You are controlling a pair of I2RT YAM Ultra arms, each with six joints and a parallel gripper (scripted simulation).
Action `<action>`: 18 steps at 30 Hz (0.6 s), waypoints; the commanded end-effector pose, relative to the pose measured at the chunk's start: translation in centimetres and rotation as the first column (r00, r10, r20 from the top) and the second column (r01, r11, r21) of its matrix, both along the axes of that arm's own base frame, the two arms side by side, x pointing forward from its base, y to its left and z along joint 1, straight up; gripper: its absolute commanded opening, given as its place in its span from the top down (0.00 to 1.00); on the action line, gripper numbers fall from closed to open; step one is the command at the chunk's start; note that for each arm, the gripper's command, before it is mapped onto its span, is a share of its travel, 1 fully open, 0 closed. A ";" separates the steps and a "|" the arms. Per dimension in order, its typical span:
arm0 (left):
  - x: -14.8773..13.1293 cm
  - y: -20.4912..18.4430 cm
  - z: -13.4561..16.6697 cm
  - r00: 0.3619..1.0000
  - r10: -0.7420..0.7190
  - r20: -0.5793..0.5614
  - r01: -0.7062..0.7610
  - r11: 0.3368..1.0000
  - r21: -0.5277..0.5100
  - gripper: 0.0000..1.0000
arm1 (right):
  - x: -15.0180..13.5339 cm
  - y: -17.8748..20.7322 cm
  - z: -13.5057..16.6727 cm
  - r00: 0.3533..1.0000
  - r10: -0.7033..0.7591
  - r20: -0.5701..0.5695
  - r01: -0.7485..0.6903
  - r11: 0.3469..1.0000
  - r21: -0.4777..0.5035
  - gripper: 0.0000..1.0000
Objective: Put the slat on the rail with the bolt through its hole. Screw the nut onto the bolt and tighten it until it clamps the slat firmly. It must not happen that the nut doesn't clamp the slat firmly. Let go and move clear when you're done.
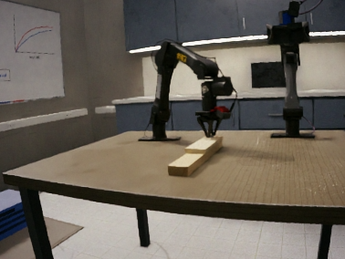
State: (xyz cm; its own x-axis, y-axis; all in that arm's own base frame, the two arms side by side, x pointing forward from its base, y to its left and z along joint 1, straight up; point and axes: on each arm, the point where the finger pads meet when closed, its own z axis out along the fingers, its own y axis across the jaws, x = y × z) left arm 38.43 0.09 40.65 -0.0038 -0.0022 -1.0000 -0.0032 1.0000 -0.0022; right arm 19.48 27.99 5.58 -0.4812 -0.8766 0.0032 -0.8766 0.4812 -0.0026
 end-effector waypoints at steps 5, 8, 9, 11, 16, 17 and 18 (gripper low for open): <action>-0.1 0.0 0.5 1.000 0.000 0.012 0.000 1.000 0.000 0.00 | 0.1 0.5 0.9 0.896 0.445 0.004 -0.445 0.896 0.010 0.66; -0.1 0.0 0.5 1.000 0.000 0.012 0.000 1.000 0.000 0.00 | 0.1 0.5 1.0 0.827 0.562 0.004 -0.562 0.827 0.009 0.66; -0.1 0.0 0.5 1.000 0.000 0.012 0.000 1.000 0.000 0.00 | 0.1 0.5 1.0 0.801 0.599 0.004 -0.599 0.801 0.009 0.66; -0.1 0.0 0.5 1.000 0.000 0.012 0.000 1.000 0.000 0.00 | 0.1 0.5 1.0 0.801 0.599 0.004 -0.599 0.801 0.009 0.66; -0.1 0.0 0.5 1.000 0.000 0.012 0.000 1.000 0.000 0.00 | 0.0 0.5 1.0 0.594 0.804 0.003 -0.804 0.594 0.008 0.66; -0.1 0.0 0.5 1.000 0.000 0.012 0.000 1.000 0.000 0.00 | 0.0 0.5 1.0 0.557 0.830 0.003 -0.830 0.557 0.008 0.66; -0.1 0.0 0.5 1.000 0.000 0.012 0.000 1.000 0.000 0.00 | 0.0 0.5 1.0 0.519 0.855 0.003 -0.855 0.519 0.009 0.66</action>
